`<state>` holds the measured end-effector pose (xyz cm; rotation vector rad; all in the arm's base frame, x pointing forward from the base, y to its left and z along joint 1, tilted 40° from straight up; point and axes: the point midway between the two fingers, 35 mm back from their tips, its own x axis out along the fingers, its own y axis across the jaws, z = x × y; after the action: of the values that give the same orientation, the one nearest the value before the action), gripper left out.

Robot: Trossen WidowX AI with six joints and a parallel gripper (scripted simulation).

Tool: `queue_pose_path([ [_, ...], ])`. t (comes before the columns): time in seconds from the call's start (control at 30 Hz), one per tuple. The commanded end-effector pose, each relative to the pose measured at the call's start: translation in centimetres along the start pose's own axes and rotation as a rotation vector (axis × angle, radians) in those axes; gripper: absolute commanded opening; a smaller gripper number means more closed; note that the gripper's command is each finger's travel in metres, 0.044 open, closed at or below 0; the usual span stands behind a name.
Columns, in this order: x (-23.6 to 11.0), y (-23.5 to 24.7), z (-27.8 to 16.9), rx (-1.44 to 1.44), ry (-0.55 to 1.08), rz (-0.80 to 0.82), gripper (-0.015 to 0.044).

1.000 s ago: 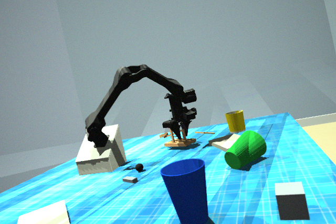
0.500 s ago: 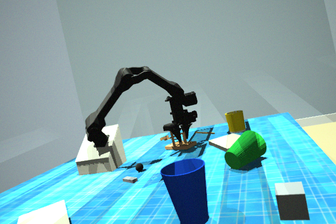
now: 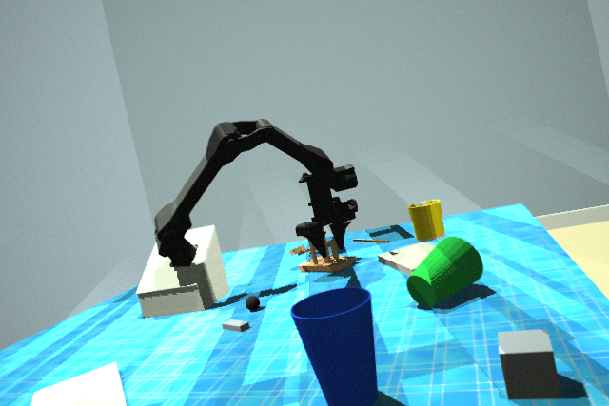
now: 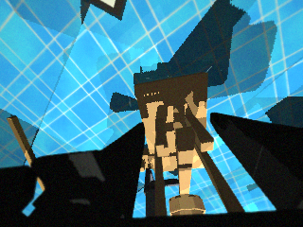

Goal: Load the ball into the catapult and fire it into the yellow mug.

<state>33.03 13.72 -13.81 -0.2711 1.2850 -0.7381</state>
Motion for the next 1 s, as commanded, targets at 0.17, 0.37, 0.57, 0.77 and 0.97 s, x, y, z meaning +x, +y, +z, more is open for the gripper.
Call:
queue_pose_path([
  [0.17, -9.6, 0.0, -0.1, 0.0, 0.003, 0.005, 0.044],
  [0.37, -8.6, 0.4, -0.1, -0.006, -0.008, 0.014, 0.044],
  [0.57, -9.2, 0.0, -0.2, -0.007, -0.004, 0.012, 0.044],
  [0.77, -4.9, -0.1, -0.2, -0.007, -0.004, 0.01, 0.044],
  [0.97, -4.5, -0.1, -0.2, -0.007, -0.005, 0.01, 0.044],
])
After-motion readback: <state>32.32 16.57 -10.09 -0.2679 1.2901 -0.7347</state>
